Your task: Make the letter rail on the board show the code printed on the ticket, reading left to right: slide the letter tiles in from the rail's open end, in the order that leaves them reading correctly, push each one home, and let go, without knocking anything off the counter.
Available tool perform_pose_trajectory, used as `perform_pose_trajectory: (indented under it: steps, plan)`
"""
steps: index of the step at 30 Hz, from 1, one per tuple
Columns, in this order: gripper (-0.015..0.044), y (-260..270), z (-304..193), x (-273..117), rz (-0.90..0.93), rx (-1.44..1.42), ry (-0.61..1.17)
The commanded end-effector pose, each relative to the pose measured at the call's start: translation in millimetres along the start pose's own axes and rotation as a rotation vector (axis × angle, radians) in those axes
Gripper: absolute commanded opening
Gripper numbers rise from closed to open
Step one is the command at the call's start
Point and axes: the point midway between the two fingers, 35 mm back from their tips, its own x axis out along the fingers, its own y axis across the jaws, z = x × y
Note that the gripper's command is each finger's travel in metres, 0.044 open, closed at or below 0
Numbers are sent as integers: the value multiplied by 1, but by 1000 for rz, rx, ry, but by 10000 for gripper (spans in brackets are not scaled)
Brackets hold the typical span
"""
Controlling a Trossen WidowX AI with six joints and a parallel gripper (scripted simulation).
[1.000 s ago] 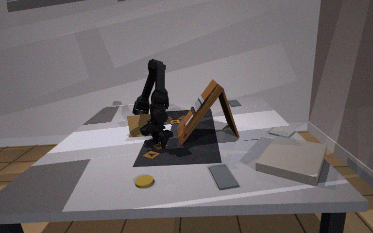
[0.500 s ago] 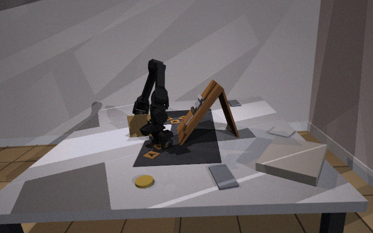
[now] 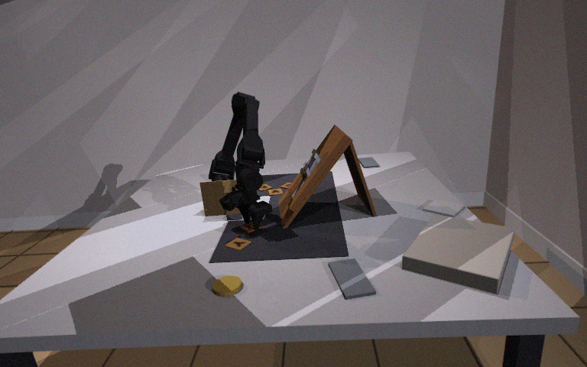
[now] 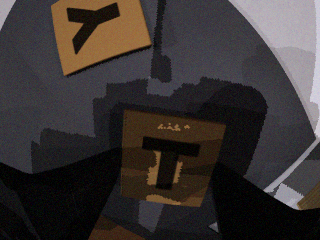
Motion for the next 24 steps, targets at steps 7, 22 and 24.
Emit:
perform_pose_trajectory:
  steps: [7, 22, 24]
  plan:
    - [0, 0, -1, -8, -2, -5, -6]
    - [0, 0, -2, -20, -2, -5, -6]
    - [0, 1, -5, -19, 10, -15, 0]
